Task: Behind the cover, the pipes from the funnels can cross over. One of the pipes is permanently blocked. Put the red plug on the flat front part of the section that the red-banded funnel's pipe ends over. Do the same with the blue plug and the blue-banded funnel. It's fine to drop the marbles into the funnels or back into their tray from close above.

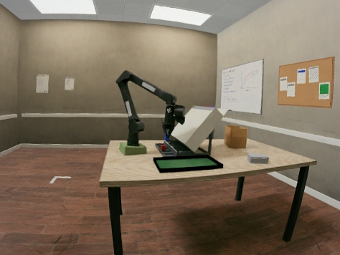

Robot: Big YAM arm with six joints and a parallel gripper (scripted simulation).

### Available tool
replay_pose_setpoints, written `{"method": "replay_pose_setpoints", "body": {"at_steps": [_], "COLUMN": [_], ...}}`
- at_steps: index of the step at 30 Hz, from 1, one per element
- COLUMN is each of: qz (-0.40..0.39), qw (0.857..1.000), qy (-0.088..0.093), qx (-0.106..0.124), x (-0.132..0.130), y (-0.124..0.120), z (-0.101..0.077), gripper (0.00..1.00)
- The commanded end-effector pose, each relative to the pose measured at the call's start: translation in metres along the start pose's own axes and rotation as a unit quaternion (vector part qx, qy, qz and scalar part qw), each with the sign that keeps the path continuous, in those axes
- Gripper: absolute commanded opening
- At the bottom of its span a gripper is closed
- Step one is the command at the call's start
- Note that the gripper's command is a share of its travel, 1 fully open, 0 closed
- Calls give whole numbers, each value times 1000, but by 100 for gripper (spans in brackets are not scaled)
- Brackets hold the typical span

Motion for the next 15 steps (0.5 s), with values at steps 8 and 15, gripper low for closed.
{"method": "replay_pose_setpoints", "body": {"at_steps": [8,15], "qz": [-4,-3], "qw": [999,1000], "qy": [-23,-14], "qx": [-21,-13], "x": [-14,-18], "y": [7,10], "z": [-17,-20], "gripper": [0,0]}}
Point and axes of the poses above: the point where the finger pads meet when closed, its own z axis out along the fingers, its own x axis across the jaws, y = z × x, the point moved 8 cm from there along -z, back along the fingers, and after that the axes turned 15 degrees about -z, right-handed, at the moved point
